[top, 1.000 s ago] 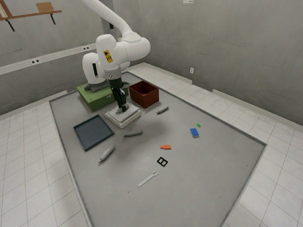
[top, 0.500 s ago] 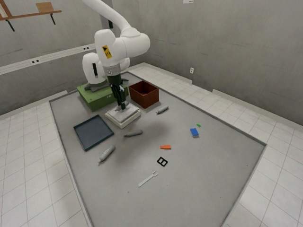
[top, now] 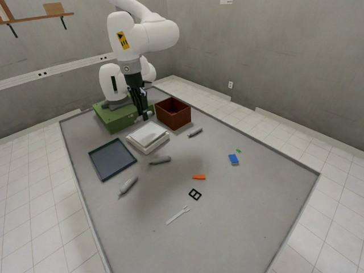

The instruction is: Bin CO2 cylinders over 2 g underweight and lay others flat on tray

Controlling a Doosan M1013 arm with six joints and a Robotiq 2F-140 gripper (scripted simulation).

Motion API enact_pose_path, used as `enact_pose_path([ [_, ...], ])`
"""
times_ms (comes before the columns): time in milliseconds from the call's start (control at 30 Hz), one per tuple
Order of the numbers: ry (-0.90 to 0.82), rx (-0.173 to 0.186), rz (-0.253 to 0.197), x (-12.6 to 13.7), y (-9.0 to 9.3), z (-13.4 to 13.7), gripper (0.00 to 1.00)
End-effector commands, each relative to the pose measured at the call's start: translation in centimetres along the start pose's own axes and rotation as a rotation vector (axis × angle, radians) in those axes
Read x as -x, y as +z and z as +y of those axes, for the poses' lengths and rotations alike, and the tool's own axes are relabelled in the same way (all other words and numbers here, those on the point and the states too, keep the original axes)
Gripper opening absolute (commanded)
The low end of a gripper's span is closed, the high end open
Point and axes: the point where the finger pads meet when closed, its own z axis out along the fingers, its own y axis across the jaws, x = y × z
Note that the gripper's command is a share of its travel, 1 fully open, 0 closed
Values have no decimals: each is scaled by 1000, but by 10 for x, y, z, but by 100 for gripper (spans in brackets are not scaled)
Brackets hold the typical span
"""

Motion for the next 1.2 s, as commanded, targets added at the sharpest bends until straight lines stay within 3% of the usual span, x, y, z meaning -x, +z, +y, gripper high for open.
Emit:
enact_pose_path([
  [0,0,1,0,0,-11,0,10],
  [467,0,1,0,-7,-12,1,10],
  [567,0,1,0,-41,-12,5,10],
  [667,0,1,0,-97,-12,4,10],
  [800,0,1,0,-143,-12,-7,10],
  [867,0,1,0,-143,-12,-7,10],
  [900,0,1,0,-178,-12,-14,10],
  [1100,0,0,1,-245,-12,-32,10],
  [1167,0,0,1,-245,-12,-33,10],
])
